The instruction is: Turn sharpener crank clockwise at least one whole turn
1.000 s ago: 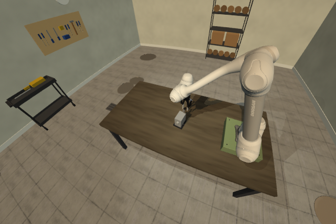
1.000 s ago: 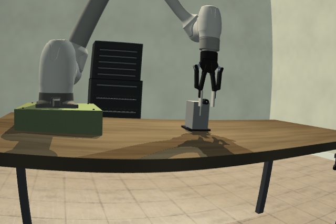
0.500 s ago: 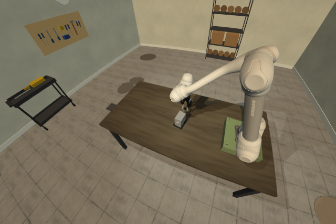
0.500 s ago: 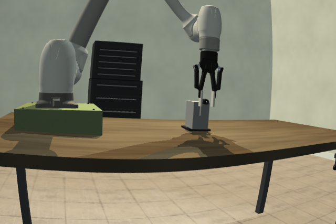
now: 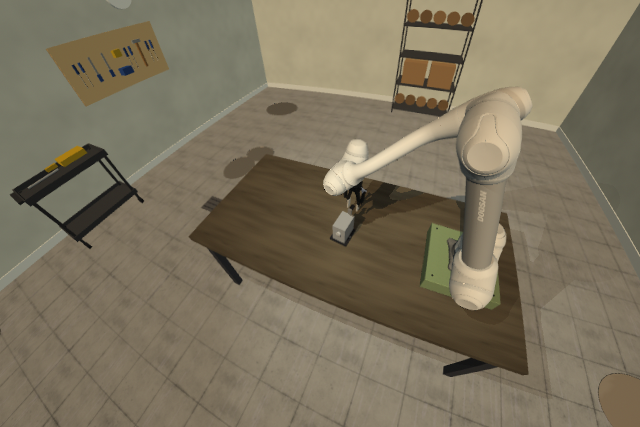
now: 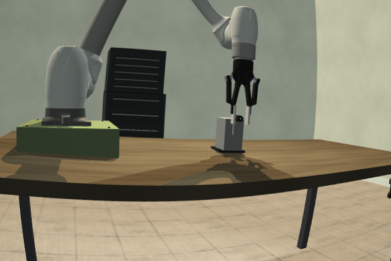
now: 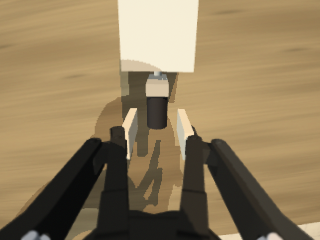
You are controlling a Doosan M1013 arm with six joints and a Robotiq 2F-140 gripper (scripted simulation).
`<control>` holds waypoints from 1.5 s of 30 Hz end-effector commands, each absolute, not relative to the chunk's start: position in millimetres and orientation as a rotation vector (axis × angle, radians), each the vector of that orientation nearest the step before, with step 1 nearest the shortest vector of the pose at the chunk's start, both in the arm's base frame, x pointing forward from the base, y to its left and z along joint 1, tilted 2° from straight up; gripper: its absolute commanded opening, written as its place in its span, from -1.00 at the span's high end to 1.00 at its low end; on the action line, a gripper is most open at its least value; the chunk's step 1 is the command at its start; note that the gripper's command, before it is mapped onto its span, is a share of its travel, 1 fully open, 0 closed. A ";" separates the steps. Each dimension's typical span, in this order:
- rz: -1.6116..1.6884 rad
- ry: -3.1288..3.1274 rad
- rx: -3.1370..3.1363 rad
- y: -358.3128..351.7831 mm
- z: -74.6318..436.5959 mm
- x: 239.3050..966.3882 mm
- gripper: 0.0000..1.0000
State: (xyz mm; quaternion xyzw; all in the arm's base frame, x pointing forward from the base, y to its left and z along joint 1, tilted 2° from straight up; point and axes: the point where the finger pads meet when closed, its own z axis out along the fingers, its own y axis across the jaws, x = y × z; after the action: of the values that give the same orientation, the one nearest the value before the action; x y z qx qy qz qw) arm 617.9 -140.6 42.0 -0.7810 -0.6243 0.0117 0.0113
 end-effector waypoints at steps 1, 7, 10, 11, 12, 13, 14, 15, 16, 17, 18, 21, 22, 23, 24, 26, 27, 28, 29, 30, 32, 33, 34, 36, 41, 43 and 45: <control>0.036 -1.947 -2.436 -140.6 42.1 617.9 0.36; 0.036 -1.947 -2.436 -140.6 42.1 617.9 0.36; 0.036 -1.947 -2.436 -140.6 42.1 617.9 0.36; 0.036 -1.947 -2.436 -140.6 42.1 617.9 0.36; 0.036 -1.947 -2.436 -140.6 42.3 617.9 0.36; 0.036 -1.947 -2.436 -140.6 42.5 617.9 0.36; 0.036 -1.947 -2.436 -140.6 42.8 617.9 0.36; 0.036 -1.947 -2.436 -140.6 43.3 618.0 0.36; 0.036 -1.947 -2.436 -140.6 44.0 618.0 0.36; 0.036 -1.947 -2.436 -140.6 44.8 618.0 0.36; 0.036 -1.947 -2.436 -140.6 45.8 618.0 0.36; 0.036 -1.947 -2.436 -140.6 50.0 618.2 0.36; 0.036 -1.947 -2.436 -140.6 51.8 618.2 0.36; 0.036 -1.947 -2.436 -140.6 53.7 618.3 0.36; 0.036 -1.947 -2.436 -140.6 55.9 618.3 0.36; 0.036 -1.947 -2.436 -140.6 58.1 618.4 0.36; 0.036 -1.947 -2.436 -140.6 58.1 618.4 0.36; 0.036 -1.947 -2.436 -140.6 60.6 618.5 0.36; 0.036 -1.947 -2.436 -140.6 63.1 618.6 0.36; 0.036 -1.947 -2.436 -140.6 65.8 618.7 0.36; 0.036 -1.947 -2.436 -140.6 71.4 618.8 0.36; 0.036 -1.947 -2.436 -140.7 74.3 618.9 0.36; 0.036 -1.947 -2.436 -140.7 77.2 619.0 0.36; 0.036 -1.947 -2.436 -140.7 83.1 619.2 0.36; 0.036 -1.947 -2.436 -140.7 96.7 619.7 0.36; 0.036 -1.947 -2.436 -140.7 99.1 619.7 0.36; 0.036 -1.947 -2.436 -140.7 101.2 619.8 0.36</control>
State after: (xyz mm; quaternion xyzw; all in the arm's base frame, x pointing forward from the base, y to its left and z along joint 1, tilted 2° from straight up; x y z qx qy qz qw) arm 619.7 -140.8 99.2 -0.7810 -0.6243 0.0117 0.0113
